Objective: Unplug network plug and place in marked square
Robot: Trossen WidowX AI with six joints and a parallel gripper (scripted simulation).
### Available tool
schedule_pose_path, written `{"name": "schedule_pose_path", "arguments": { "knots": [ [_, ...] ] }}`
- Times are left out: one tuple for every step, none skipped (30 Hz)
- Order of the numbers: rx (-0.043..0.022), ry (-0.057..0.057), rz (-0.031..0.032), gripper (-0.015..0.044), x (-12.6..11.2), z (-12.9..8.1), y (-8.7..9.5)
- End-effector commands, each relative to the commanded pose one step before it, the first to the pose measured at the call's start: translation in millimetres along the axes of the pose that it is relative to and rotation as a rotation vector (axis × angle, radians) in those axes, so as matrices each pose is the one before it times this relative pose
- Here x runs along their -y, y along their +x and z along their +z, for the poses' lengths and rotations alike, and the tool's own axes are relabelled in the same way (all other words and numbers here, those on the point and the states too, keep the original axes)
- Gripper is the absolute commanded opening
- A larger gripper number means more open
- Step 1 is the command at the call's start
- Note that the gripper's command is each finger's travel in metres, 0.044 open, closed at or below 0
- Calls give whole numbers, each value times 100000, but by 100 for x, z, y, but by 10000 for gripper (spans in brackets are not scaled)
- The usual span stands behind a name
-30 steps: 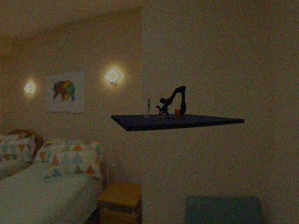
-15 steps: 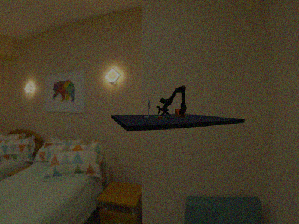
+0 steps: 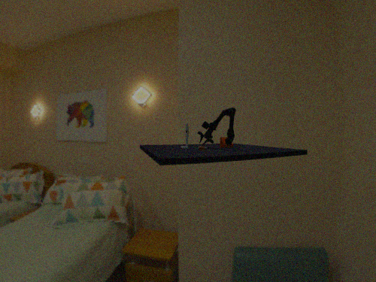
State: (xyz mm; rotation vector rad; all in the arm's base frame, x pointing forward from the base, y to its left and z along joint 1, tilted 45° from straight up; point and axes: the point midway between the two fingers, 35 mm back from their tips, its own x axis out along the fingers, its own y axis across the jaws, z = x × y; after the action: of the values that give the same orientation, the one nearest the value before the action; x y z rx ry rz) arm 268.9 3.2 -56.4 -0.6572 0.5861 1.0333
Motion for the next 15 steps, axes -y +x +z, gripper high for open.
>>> {"name": "schedule_pose_path", "arguments": {
  "knots": [
    [238,-790,-865,156,234,84,-778],
    [-3,25,1,156,-6,-5,-140],
    [-2,26,0,156,-7,-5,-140],
    [-5,-1,1,156,17,-3,-16],
    [-15,-2,3,156,50,-9,-48],
    [-25,-4,5,156,83,-14,-81],
    [-29,-4,6,156,100,-17,-100],
    [-28,-4,6,156,100,-16,-101],
    [-27,-4,6,156,99,-15,-102],
    [-26,-4,6,156,98,-15,-104],
    [-25,-4,6,156,98,-14,-105],
    [-24,-3,5,156,97,-14,-106],
    [-23,-3,5,156,97,-13,-107],
    [-22,-3,5,156,96,-13,-108],
    [-21,-3,5,156,95,-12,-110]
  ]
}}
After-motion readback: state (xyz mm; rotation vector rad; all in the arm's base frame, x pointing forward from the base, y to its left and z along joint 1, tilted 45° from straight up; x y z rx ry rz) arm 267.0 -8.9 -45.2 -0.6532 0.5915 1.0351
